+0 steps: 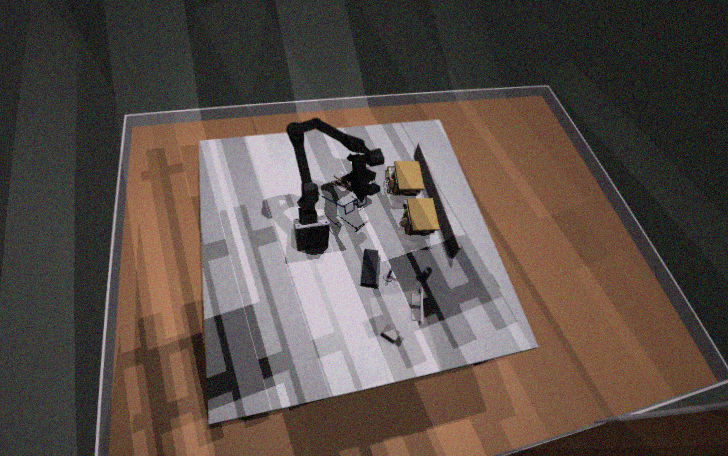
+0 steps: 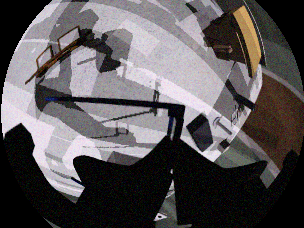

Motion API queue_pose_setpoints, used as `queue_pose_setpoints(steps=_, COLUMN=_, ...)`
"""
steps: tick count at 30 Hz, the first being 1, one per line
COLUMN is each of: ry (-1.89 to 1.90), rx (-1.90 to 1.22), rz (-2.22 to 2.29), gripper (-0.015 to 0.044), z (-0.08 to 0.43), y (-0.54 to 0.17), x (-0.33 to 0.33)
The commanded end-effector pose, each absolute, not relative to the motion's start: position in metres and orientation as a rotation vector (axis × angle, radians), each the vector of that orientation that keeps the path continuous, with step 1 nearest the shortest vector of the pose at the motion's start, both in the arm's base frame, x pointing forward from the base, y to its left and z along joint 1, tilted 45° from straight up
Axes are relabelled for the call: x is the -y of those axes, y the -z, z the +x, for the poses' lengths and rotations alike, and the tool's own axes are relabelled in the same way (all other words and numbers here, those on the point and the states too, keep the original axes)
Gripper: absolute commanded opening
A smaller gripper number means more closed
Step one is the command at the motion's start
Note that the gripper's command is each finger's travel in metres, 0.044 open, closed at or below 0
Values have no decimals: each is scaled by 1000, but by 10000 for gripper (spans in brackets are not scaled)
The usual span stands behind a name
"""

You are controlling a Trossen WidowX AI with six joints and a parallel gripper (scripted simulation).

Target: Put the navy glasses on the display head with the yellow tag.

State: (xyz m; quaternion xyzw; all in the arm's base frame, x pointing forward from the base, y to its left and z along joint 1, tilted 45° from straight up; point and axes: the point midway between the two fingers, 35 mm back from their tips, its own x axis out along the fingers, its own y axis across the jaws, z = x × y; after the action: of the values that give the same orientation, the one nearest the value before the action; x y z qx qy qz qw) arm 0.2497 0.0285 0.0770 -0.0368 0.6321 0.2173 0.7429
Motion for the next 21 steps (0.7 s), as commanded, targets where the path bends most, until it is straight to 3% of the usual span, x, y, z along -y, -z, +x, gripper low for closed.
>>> queue_pose_setpoints(steps=1, ry=-377, rx=-1397, rz=-10, gripper=0, z=247, y=-83, x=-32)
queue_pose_setpoints(steps=21, ry=61, rx=-1345, rz=378, gripper=0, z=238, y=-112, x=-52)
